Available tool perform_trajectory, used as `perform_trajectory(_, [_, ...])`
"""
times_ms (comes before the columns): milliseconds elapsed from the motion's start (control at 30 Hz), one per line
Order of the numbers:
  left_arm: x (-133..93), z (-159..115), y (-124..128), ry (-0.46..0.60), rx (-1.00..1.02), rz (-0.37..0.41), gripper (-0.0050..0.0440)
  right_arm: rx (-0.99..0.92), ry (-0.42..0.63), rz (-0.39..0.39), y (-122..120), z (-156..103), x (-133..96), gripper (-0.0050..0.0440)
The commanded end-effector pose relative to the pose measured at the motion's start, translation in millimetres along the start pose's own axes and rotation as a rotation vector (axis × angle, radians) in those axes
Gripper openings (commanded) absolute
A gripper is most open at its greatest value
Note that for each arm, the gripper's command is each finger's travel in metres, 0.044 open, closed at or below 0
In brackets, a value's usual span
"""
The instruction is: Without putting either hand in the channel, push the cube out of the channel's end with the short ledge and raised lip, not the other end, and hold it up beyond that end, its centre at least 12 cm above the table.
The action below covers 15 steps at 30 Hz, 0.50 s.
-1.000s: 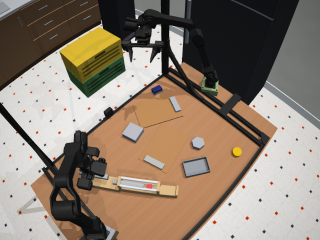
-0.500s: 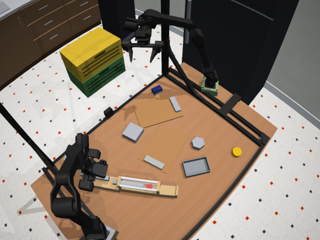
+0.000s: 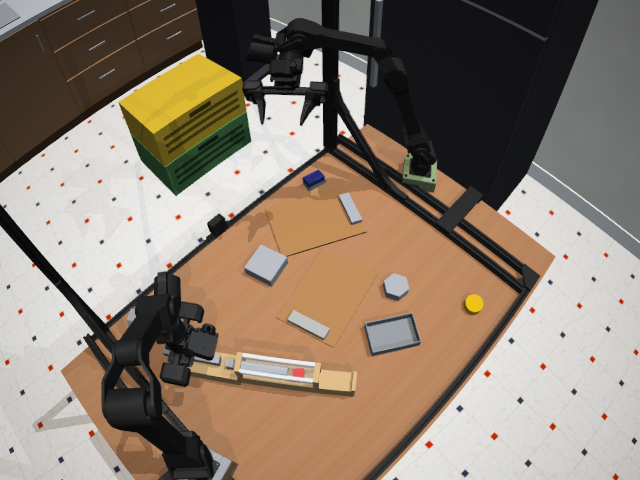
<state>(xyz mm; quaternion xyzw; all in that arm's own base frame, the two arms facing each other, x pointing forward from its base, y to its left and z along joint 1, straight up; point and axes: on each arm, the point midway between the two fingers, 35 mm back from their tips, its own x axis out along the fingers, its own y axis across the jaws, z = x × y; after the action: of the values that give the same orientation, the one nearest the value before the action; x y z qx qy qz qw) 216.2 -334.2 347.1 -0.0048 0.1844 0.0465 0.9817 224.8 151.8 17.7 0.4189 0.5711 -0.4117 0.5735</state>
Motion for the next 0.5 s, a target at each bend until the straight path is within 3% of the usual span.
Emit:
perform_trajectory(0, [0.0, 0.3, 0.2, -0.003, 0.000, 0.001, 0.0400, 0.001, -0.003, -0.010, -2.7, 0.8, 8.1, 0.0040])
perform_trajectory(67, [0.0, 0.3, 0.2, -0.003, 0.000, 0.001, 0.0400, 0.001, -0.003, -0.010, -3.1, 0.9, 11.3, 0.0040])
perform_trajectory(133, [0.0, 0.3, 0.2, -0.003, 0.000, 0.001, 0.0400, 0.000, 0.000, 0.000, -0.4, 0.2, 4.8, 0.0088])
perform_trajectory(200, [0.0, 0.3, 0.2, -0.003, 0.000, 0.001, 0.0400, 0.000, 0.000, 0.000, -0.4, 0.2, 4.8, 0.0088])
perform_trajectory(367, [0.0, 0.3, 0.2, -0.003, 0.000, 0.001, 0.0400, 0.000, 0.000, 0.000, -0.4, 0.2, 4.8, 0.0200])
perform_trajectory(467, [0.0, 0.3, 0.2, -0.003, 0.000, 0.001, 0.0400, 0.000, 0.000, 0.000, -0.4, 0.2, 4.8, 0.0200])
